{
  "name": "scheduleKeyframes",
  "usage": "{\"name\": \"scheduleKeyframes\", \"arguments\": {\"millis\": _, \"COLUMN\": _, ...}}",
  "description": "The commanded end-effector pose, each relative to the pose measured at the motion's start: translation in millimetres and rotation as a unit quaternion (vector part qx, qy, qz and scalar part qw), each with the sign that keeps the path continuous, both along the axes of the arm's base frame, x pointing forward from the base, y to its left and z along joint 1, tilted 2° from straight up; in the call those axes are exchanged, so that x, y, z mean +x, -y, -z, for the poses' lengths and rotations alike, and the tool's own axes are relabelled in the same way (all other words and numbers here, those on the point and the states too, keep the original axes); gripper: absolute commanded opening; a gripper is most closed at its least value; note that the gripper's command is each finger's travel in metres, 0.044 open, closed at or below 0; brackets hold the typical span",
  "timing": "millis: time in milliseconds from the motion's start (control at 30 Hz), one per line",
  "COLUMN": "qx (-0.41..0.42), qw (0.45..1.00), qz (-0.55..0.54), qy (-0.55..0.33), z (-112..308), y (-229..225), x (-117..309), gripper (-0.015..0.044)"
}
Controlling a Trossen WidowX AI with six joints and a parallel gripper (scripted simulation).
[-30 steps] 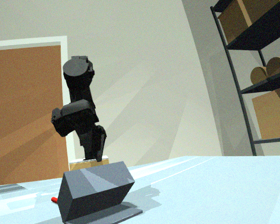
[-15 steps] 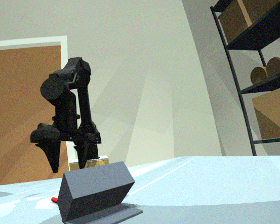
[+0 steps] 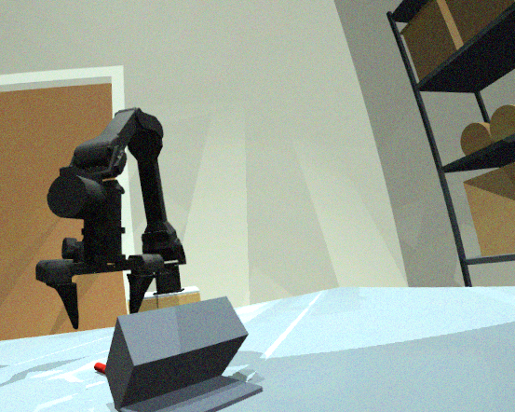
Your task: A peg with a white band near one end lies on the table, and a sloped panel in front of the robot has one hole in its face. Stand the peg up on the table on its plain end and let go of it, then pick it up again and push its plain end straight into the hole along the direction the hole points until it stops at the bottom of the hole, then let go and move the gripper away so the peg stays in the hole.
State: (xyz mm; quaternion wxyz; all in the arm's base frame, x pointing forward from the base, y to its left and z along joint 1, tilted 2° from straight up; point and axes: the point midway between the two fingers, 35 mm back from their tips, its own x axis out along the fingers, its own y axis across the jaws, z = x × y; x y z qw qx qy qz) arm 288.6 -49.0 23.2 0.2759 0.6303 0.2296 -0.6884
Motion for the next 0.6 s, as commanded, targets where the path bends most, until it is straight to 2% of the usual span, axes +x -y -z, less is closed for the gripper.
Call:
{"name": "scheduleKeyframes", "arguments": {"millis": 0, "qx": -0.005, "qw": 1.0, "qz": 0.014, "qy": -0.011, "z": 2.4, "y": 2.5, "x": -6.3, "gripper": 0.044}}
{"name": "scheduleKeyframes", "arguments": {"millis": 567, "qx": -0.005, "qw": 1.0, "qz": 0.014, "qy": -0.011, "z": 26.0, "y": 2.4, "x": -3.0, "gripper": 0.044}}
